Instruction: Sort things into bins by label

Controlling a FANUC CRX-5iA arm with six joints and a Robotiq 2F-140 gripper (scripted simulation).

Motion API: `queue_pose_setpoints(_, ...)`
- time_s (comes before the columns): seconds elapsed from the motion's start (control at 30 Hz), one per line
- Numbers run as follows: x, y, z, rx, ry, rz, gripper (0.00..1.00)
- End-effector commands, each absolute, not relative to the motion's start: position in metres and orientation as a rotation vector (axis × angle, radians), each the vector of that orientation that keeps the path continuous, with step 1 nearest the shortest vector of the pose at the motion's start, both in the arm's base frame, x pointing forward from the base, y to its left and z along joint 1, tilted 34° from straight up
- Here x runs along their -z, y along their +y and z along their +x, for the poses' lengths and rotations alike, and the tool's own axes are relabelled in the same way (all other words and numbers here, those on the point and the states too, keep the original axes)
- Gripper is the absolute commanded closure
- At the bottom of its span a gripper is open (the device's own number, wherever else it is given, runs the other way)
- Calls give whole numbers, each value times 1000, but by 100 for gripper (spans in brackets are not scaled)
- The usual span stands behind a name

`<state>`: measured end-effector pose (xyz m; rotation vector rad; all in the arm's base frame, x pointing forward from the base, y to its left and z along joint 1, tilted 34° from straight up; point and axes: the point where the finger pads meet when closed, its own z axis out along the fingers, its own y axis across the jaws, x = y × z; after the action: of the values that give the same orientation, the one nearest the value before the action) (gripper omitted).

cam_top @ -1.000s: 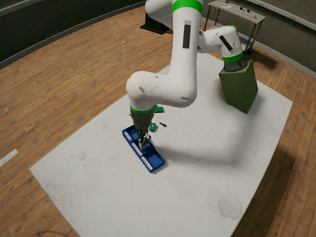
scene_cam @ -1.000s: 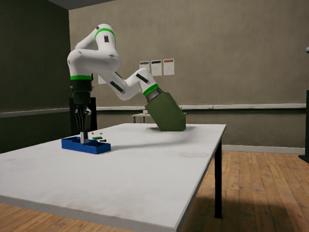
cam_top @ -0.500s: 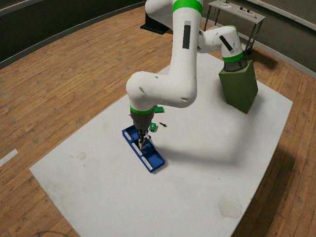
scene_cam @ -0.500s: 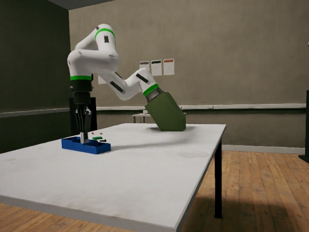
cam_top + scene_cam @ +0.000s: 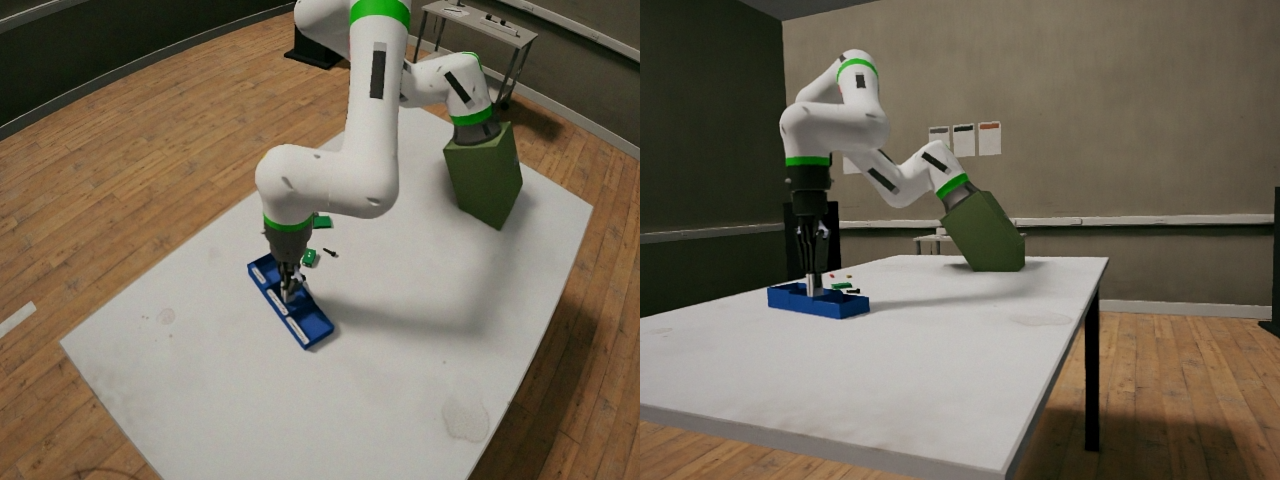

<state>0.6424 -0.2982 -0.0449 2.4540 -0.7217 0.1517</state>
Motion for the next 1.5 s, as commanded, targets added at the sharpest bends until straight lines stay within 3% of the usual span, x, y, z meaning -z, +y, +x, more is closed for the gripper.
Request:
queue_pose_setpoints(0.0,45,-298,643,-152,-722,2454,85)
queue_pose_setpoints(1.47,5,-271,645,-152,-722,2454,85)
